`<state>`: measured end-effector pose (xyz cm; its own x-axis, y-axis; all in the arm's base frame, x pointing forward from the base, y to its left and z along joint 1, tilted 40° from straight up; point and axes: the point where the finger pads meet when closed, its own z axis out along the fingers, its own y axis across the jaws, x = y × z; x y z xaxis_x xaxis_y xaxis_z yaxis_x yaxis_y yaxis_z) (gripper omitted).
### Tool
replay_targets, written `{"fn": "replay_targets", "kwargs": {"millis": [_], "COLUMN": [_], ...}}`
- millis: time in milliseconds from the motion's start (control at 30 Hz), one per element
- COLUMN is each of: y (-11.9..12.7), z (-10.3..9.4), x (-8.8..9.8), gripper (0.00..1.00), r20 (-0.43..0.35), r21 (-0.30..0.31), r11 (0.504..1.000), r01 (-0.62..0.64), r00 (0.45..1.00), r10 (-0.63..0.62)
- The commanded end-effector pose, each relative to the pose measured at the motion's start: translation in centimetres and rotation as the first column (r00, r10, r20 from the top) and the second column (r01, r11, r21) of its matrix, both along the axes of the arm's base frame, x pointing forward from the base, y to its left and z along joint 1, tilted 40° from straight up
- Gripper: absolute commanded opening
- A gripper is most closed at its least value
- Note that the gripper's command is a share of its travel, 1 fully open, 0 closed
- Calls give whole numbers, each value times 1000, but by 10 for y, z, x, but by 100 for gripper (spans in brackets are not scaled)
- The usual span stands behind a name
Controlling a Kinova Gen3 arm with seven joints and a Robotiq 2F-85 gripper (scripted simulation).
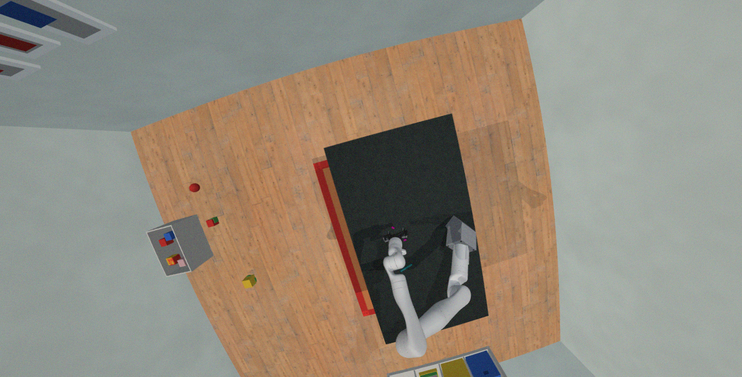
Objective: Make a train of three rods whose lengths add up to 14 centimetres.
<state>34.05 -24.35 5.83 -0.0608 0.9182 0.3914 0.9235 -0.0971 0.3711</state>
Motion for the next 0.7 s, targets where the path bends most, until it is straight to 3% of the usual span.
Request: {"fn": "replay_targets", "kwargs": {"millis": [0, 333, 667], "y": [2, 28, 42], "z": [12, 42, 60], "x": [-1, 11, 15], "gripper": [100, 100, 100], "r20": [50, 215, 277], "r21": [-32, -194, -308], "r11": [999, 948, 887], "r01": [-39, -251, -343], "r00": [998, 932, 860], "r10": [41, 291, 429]}}
